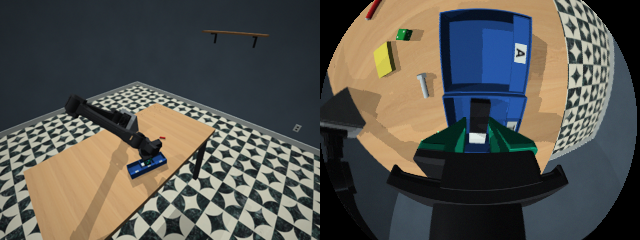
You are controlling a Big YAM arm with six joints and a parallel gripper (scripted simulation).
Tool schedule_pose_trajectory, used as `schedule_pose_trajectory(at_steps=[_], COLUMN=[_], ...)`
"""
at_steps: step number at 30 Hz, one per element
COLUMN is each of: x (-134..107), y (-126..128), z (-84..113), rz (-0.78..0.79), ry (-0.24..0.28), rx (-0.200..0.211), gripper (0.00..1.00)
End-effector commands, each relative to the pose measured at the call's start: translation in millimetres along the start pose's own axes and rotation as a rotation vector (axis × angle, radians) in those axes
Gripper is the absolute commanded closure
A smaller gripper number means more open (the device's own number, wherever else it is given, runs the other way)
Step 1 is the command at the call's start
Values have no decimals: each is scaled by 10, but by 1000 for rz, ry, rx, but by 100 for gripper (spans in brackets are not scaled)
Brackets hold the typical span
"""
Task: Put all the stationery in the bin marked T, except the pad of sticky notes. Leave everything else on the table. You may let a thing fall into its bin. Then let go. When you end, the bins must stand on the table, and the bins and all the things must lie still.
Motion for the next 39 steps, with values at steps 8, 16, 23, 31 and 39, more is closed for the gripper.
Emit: schedule_pose_trajectory(at_steps=[8, 16, 23, 31, 39], x=[44, -12, -35, -35, 19], y=[-7, -74, -112, -109, -120], z=[151, 302, 395, 503, 489], rz=[-11, -17, -25, -25, -11], ry=[-5, -5, -5, -6, -5], rx=[-48, -50, -58, -58, -44], gripper=[70, 70, 70, 70, 70])
Point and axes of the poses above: the point where the finger pads meet when closed, its own z axis back along the fingers, its own y axis across the jaws, x = y × z, the point moved 9 cm from there along z, back along the fingers, and after that the axes turned 15 degrees about z, right-handed, at the moved point
